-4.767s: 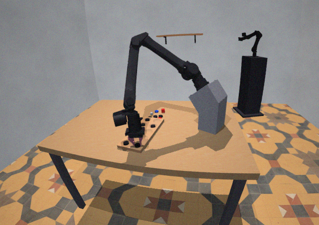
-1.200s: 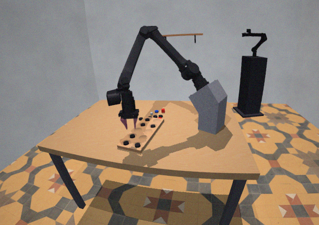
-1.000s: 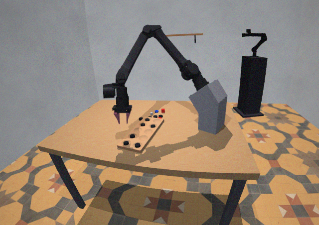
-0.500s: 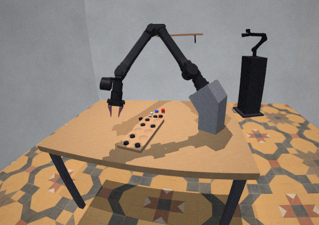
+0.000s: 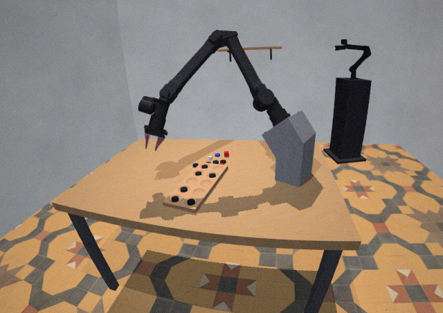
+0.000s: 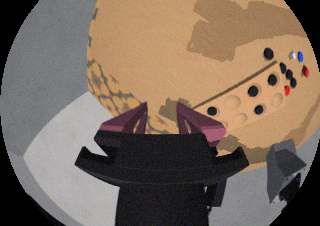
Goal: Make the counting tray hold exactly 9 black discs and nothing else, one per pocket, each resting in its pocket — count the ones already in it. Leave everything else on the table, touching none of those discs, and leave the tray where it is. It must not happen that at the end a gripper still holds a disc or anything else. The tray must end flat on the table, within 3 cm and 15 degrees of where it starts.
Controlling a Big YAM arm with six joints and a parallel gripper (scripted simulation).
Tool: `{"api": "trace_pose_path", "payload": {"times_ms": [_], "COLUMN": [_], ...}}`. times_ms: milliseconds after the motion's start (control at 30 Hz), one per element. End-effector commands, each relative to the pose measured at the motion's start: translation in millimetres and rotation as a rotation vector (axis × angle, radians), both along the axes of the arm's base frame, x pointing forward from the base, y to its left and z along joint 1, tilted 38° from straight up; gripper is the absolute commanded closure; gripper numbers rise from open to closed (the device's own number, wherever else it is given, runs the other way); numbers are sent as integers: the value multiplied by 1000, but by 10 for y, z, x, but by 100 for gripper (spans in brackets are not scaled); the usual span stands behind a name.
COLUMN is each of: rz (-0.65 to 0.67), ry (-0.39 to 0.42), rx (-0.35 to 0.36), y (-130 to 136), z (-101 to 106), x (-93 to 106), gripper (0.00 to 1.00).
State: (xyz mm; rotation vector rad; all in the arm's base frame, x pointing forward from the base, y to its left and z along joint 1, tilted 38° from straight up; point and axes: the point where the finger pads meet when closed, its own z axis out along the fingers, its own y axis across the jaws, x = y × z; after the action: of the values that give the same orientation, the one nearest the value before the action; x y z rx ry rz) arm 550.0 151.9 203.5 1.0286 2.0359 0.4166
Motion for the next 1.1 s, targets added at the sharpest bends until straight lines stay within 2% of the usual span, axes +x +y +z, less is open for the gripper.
{"api": "trace_pose_path", "payload": {"times_ms": [0,33,100,133,233,267,300,400,433,467,500,667,700,800,867,900,933,1067], "rz": [89,95,96,132,132,134,167,167,177,202,200,201,228,228,247,265,253,253], "ry": [-32,-124,-117,-177,-178,-164,-236,-233,-199,-198,-278,-269,-337,-338,-302,-297,-387,-387], "rx": [-39,-60,-63,-103,-103,-106,-152,-152,-158,-157,-210,-211,-271,-271,-273,-271,-340,-340], "y": [243,-65,-72,-195,-194,-187,-328,-327,-275,-132,-475,-477,-615,-615,-520,-426,-758,-758], "z": [116,617,573,872,876,797,1157,1142,940,923,1334,1284,1616,1621,1409,1366,1843,1839], "x": [78,165,147,199,200,222,223,228,281,243,198,189,187,188,260,231,146,145], "gripper": [56,56,56,56,56,56,56,56,56,56,56,56,56,56,56,56,56,56]}}
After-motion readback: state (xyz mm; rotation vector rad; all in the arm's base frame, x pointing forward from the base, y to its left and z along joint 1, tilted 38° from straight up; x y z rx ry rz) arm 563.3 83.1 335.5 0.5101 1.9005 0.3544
